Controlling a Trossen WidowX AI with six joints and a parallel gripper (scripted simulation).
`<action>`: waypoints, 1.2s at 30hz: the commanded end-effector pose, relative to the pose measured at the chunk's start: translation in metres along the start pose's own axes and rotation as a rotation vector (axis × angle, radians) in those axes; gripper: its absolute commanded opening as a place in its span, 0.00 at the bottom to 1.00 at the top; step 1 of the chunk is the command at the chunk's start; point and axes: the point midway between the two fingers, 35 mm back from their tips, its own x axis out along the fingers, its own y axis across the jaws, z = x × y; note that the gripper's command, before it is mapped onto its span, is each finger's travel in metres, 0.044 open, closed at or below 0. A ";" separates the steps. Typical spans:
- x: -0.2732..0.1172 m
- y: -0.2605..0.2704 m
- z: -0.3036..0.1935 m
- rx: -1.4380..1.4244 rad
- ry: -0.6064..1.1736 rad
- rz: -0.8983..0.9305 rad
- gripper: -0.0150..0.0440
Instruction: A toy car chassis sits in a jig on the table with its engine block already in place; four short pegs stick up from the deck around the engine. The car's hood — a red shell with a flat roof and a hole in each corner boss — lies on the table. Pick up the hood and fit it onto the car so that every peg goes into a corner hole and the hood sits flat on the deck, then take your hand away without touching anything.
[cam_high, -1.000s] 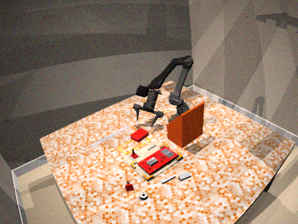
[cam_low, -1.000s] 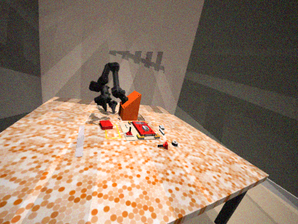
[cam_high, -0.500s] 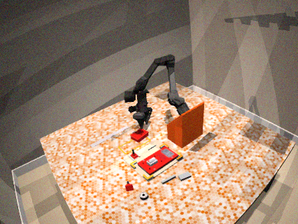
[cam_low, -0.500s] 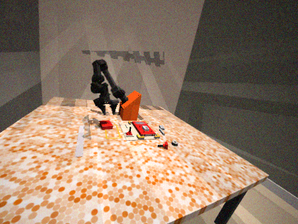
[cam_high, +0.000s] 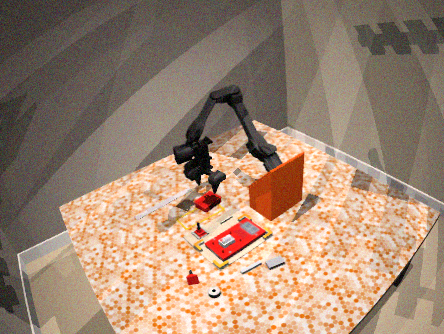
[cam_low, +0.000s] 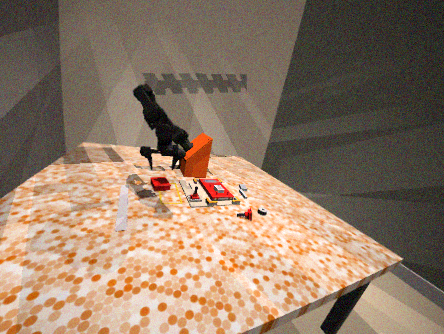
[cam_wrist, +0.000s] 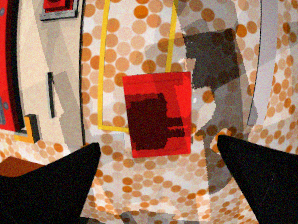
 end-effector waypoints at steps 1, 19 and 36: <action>-0.001 -0.003 0.002 -0.025 0.003 -0.013 1.00; 0.008 -0.003 0.003 -0.025 0.003 -0.012 1.00; 0.019 -0.003 0.003 -0.024 0.003 -0.011 1.00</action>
